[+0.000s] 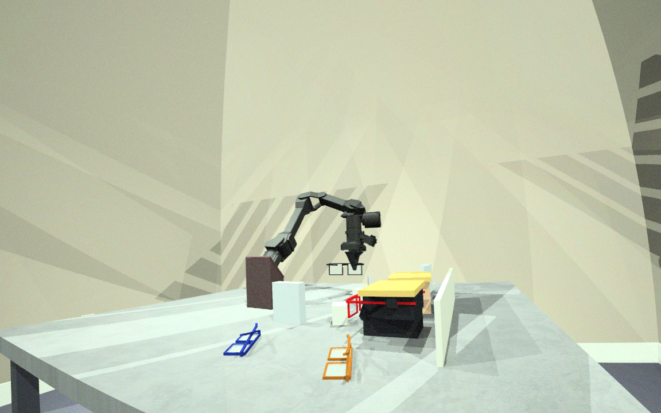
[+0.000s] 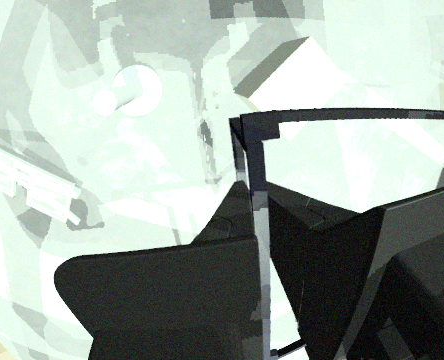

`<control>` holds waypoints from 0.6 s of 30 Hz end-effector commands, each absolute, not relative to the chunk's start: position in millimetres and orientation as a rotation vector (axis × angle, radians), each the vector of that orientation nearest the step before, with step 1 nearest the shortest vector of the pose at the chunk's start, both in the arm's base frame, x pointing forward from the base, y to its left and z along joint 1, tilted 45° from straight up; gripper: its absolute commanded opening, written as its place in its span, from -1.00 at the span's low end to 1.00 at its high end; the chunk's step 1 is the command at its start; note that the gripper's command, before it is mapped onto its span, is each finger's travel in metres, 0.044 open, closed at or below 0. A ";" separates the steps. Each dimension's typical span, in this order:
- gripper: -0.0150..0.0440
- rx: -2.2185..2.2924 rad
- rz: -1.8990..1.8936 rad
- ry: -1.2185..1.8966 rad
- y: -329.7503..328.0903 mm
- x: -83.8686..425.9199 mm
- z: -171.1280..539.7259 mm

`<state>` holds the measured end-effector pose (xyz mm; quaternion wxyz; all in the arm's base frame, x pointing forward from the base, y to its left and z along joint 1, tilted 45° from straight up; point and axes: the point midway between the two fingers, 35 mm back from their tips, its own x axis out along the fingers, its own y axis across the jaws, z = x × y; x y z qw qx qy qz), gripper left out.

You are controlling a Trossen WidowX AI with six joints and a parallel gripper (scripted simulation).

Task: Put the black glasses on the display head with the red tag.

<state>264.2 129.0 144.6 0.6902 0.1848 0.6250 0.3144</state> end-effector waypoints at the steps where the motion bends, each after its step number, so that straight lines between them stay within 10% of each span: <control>1: -0.49 0.288 0.803 1.323 134.7 263.6 153.5; 18: -0.49 -0.292 1.246 0.916 166.2 248.5 186.7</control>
